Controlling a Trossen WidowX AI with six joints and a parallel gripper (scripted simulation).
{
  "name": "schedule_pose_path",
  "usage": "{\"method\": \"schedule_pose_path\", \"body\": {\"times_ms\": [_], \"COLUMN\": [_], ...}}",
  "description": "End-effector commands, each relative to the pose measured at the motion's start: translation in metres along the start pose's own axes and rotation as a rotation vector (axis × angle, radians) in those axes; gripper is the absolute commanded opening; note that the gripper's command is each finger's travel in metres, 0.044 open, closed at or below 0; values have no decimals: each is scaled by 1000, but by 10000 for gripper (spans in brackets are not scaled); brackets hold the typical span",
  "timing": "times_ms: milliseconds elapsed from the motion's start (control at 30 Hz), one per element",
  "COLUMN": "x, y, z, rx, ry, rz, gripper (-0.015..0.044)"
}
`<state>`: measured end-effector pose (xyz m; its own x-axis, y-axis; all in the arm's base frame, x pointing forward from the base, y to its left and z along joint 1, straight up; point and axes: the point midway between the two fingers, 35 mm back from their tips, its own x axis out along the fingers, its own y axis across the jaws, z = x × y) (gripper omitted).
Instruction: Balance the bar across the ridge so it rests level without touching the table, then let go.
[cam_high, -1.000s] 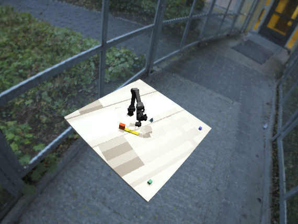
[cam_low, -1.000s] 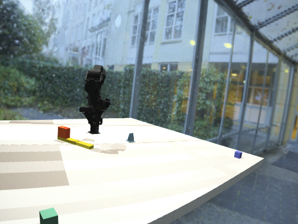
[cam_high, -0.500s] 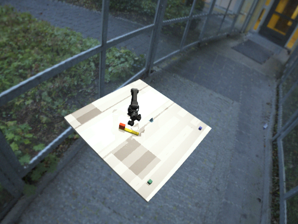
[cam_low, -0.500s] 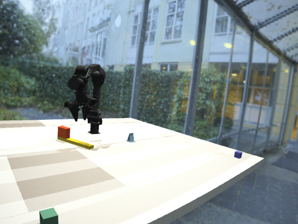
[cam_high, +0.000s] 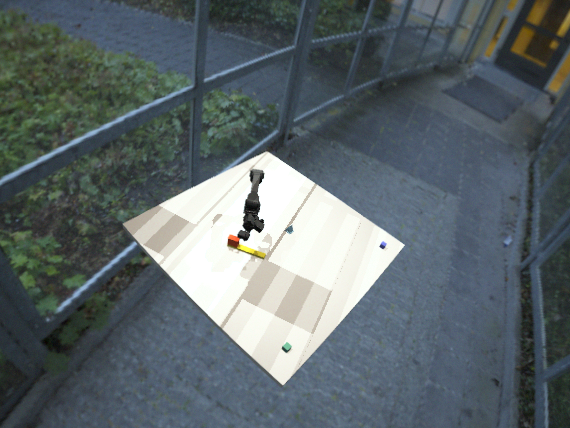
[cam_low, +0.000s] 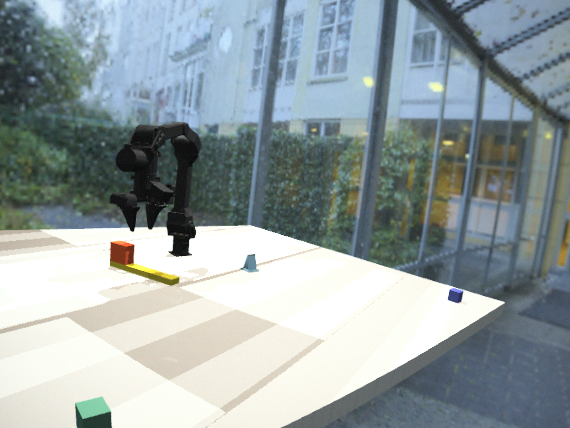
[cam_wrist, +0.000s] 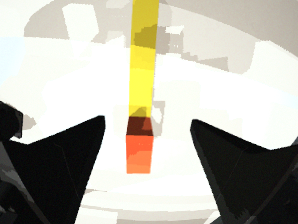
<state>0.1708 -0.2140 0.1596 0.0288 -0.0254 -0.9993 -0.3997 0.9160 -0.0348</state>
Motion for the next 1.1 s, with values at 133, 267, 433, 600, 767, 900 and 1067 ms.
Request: {"method": "schedule_pose_path", "body": {"times_ms": [133,267,433,600,767,900,1067], "x": [52,79,88,89,95,102,110], "y": [0,4,5,5,5,5,6], "z": [-2,-3,-4,-4,-4,-4,-4], "rx": [-3,-3,-3,-3,-3,-3,-3], "ry": [11,11,11,11,11,11,11], "rz": [14,14,14,14,14,14,15], "gripper": [315,315,315,315,315,315,315]}}
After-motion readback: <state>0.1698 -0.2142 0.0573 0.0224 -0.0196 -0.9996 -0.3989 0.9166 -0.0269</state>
